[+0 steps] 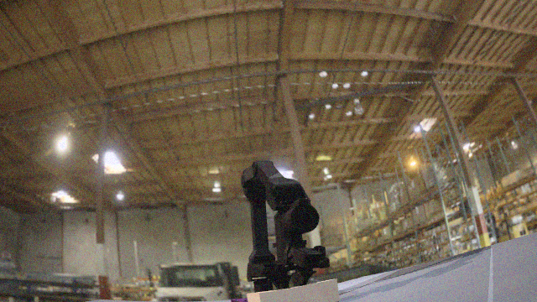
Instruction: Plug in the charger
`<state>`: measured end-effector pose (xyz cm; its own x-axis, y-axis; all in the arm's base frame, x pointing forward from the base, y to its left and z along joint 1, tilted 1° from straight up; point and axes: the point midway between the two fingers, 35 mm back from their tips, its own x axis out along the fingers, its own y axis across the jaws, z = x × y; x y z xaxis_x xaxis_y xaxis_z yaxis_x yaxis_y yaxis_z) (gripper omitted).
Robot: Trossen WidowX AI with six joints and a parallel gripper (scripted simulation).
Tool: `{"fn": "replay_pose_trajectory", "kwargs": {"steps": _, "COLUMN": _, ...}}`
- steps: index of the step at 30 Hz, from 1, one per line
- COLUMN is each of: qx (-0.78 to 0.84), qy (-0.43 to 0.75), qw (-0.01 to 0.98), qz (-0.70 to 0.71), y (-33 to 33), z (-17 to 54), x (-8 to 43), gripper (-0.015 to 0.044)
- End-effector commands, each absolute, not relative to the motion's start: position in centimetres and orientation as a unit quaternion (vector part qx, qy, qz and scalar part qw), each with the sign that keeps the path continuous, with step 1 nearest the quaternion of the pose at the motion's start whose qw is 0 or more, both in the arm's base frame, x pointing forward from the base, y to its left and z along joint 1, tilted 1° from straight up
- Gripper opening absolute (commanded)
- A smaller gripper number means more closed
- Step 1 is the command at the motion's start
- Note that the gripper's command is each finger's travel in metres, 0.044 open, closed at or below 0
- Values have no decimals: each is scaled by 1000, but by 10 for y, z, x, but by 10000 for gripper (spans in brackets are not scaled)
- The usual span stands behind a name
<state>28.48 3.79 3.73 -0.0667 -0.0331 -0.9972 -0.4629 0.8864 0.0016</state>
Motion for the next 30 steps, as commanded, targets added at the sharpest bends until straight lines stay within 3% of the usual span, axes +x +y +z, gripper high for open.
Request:
{"fn": "replay_pose_trajectory", "kwargs": {"steps": 1, "qx": -172, "qy": 701, "qw": 672, "qz": 165, "y": 43, "z": 37, "x": 295, "gripper": 0}}
{"fn": "replay_pose_trajectory", "kwargs": {"steps": 29, "qx": -174, "qy": 712, "qw": 660, "qz": 162, "y": 40, "z": 36, "x": 289, "gripper": 0}}
{"fn": "replay_pose_trajectory", "kwargs": {"steps": 30, "qx": -174, "qy": 712, "qw": 660, "qz": 162, "y": 40, "z": 36, "x": 289, "gripper": 26}}
